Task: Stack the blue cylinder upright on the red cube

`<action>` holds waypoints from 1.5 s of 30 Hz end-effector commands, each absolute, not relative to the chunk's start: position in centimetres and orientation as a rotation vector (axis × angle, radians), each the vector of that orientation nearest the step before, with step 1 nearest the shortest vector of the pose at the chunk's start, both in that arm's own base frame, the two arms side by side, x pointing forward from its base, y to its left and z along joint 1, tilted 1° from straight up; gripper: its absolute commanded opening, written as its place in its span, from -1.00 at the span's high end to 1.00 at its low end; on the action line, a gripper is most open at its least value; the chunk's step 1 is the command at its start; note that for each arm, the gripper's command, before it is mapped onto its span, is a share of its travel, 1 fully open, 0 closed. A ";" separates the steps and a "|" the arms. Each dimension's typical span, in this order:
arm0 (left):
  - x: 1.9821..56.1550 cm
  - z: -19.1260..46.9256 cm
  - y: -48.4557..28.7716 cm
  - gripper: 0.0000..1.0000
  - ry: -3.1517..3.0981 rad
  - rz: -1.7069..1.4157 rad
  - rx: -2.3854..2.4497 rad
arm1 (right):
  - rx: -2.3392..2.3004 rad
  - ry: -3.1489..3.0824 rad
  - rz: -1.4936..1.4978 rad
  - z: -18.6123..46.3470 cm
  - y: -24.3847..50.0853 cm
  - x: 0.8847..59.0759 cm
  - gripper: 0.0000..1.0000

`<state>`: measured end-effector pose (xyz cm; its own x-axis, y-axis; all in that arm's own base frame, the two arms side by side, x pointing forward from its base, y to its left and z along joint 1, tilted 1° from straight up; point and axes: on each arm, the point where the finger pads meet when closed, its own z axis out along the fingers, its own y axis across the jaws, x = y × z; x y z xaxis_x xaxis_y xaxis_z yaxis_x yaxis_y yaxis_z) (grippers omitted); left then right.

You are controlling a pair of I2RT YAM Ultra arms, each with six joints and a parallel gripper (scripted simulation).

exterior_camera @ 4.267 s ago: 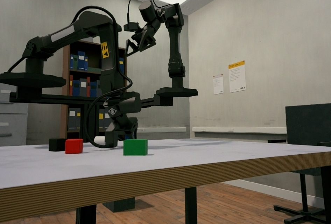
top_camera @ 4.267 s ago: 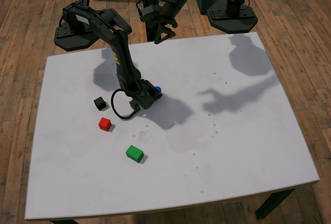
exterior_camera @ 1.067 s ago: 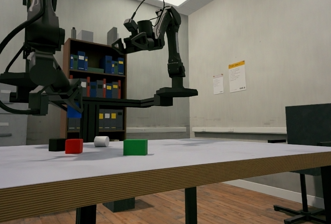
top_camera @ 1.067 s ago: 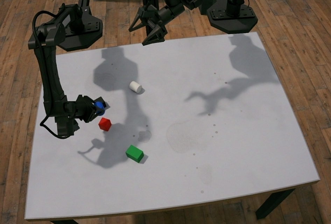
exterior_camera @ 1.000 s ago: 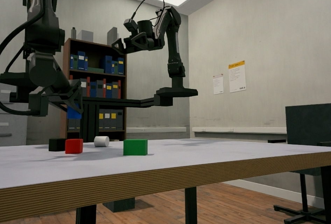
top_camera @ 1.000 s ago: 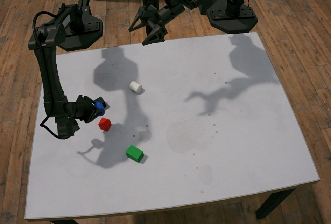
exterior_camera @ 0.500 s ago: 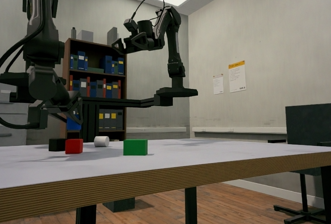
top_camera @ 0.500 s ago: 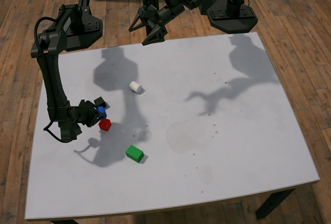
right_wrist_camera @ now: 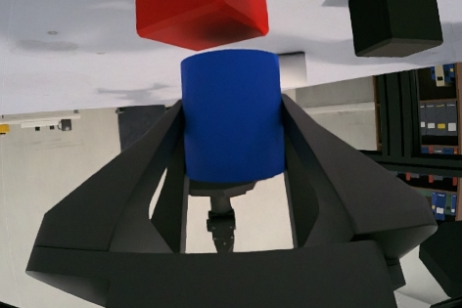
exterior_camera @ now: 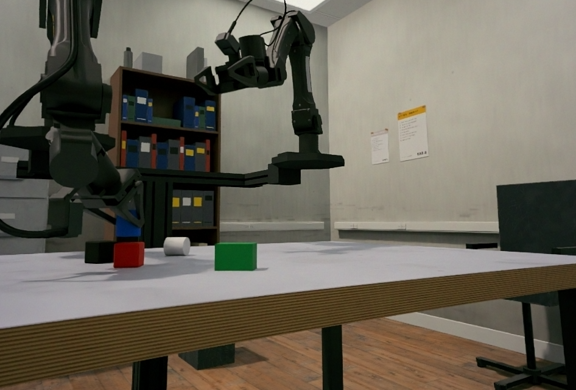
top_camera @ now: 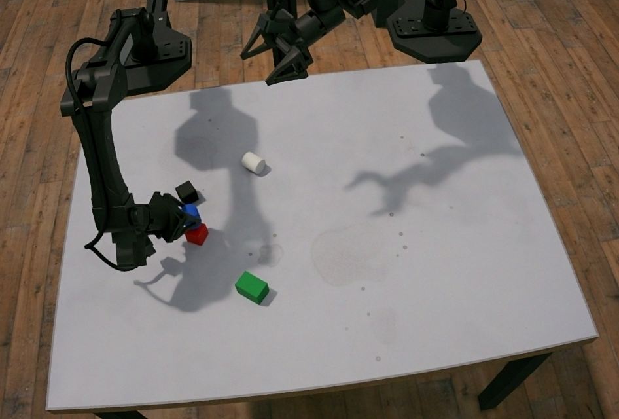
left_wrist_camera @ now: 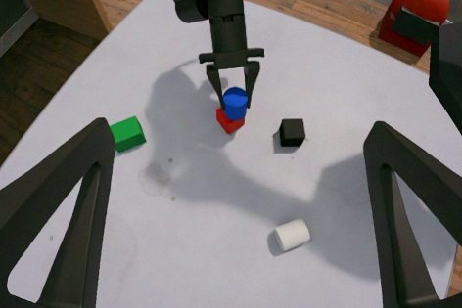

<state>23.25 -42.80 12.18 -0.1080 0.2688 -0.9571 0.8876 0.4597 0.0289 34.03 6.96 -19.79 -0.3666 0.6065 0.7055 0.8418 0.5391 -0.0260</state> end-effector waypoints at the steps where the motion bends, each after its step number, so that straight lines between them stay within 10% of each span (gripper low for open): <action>1: 23.0 12.7 -42.8 -1.00 1.617 -0.731 1.004 | -1.165 -2.140 -0.485 -19.0 7.3 35.7 0.31; 36: 23.0 12.7 -42.8 -1.00 1.617 -0.731 1.004 | -1.164 -2.147 -0.477 -20.8 7.2 35.7 0.31; 39: 23.0 12.7 -42.8 -1.00 1.617 -0.731 1.004 | -1.167 -2.153 -0.479 -20.5 6.9 35.7 -0.26; 45: 23.0 12.7 -42.8 -1.00 1.617 -0.731 1.004 | -1.171 -2.178 -0.490 -19.8 5.8 35.8 -0.29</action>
